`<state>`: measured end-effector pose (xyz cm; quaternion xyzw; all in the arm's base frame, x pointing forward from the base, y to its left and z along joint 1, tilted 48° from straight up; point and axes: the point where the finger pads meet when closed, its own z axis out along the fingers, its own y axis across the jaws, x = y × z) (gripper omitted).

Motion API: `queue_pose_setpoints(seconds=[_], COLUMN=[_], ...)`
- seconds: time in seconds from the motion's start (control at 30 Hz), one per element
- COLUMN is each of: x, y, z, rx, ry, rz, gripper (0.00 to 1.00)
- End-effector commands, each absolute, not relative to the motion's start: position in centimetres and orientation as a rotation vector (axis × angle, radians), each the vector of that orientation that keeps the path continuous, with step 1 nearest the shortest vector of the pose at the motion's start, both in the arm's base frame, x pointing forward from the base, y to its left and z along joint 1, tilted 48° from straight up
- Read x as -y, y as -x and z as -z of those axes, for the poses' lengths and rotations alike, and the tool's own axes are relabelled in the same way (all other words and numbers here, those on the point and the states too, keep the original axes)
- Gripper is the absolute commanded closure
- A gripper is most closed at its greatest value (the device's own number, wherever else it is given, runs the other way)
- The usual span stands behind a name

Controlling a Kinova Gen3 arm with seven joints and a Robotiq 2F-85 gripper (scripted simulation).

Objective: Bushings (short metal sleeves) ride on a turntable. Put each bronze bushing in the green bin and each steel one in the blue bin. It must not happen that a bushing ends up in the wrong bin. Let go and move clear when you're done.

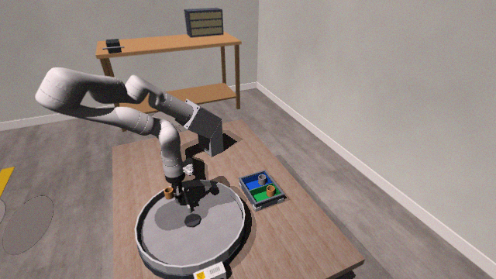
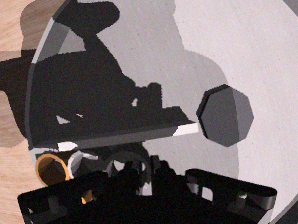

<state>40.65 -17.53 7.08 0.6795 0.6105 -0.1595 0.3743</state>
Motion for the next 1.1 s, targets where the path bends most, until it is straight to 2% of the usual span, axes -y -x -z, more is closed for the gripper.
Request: queue_pose_setpoints(seconds=[0.0,1.07], x=[17.44,16.79], y=[-40.68,-40.45], z=[-7.14,-7.76], rx=[-1.564,-1.564], ry=[-1.739,-1.739], rz=[0.406,0.407], gripper=[1.0,1.0])
